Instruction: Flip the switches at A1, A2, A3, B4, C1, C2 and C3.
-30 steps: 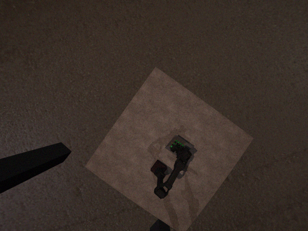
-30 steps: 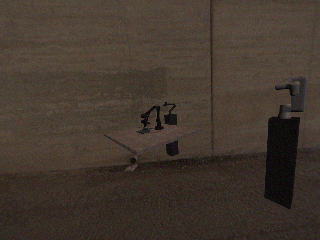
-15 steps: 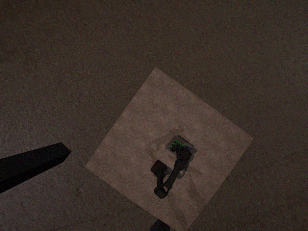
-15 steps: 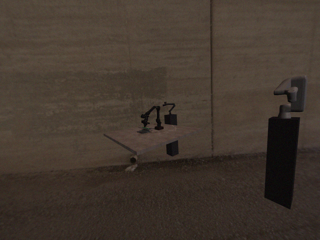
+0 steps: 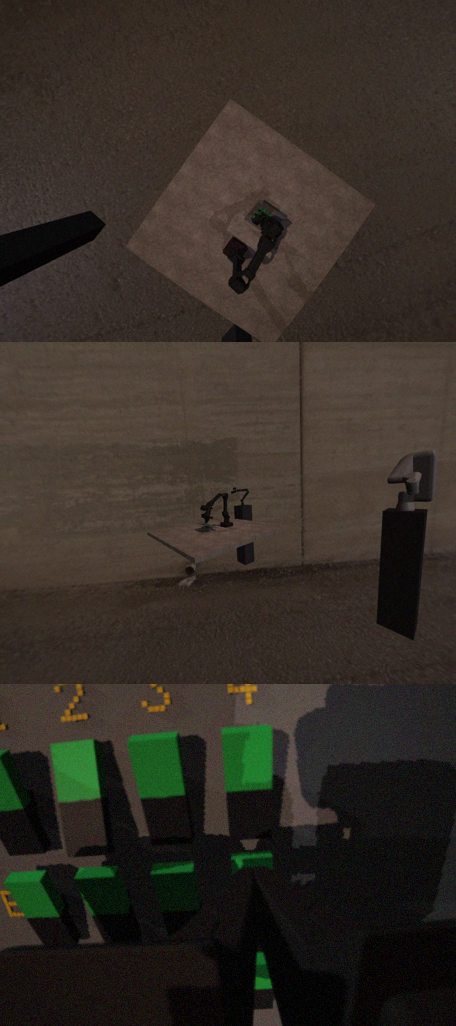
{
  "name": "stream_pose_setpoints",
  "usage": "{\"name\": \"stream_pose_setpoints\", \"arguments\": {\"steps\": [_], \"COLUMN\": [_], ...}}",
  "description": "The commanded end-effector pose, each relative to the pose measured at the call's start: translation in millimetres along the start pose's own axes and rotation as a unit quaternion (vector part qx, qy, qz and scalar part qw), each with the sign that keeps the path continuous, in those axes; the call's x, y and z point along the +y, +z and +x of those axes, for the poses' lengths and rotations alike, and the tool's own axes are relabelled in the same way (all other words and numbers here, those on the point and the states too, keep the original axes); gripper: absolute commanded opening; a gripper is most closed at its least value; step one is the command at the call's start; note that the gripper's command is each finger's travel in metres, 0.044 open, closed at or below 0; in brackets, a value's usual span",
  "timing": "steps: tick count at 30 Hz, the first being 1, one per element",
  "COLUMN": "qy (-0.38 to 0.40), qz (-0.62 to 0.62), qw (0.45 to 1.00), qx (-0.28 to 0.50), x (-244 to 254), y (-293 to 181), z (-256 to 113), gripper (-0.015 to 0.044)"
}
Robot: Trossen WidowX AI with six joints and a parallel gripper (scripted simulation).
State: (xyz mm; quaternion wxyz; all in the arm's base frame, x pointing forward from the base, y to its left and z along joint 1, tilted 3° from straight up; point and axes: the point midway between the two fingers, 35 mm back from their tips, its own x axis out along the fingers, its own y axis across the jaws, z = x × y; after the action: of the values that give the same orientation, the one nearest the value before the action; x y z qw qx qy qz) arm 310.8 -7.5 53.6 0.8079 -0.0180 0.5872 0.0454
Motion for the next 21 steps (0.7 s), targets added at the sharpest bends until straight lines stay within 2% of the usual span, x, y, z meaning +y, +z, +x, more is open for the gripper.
{"name": "stream_pose_setpoints", "arguments": {"steps": [1,4,8,14,21], "qy": [0.0,0.0,0.0,0.0,0.003], "qz": [0.002,0.0,0.002,0.002,0.003], "qw": [1.0,1.0,1.0,1.0,1.0], "qx": [0.0,-0.001,-0.012,-0.012,-0.009], "x": [0.0,-0.2,-0.1,1.9,66.4], "y": [-0.1,0.4,-2.2,-3.5,-49.2], "z": [0.8,-10.1,-61.4,-64.0,-63.1], "gripper": [0.0,0.0,0.0,0.0,0.0]}}
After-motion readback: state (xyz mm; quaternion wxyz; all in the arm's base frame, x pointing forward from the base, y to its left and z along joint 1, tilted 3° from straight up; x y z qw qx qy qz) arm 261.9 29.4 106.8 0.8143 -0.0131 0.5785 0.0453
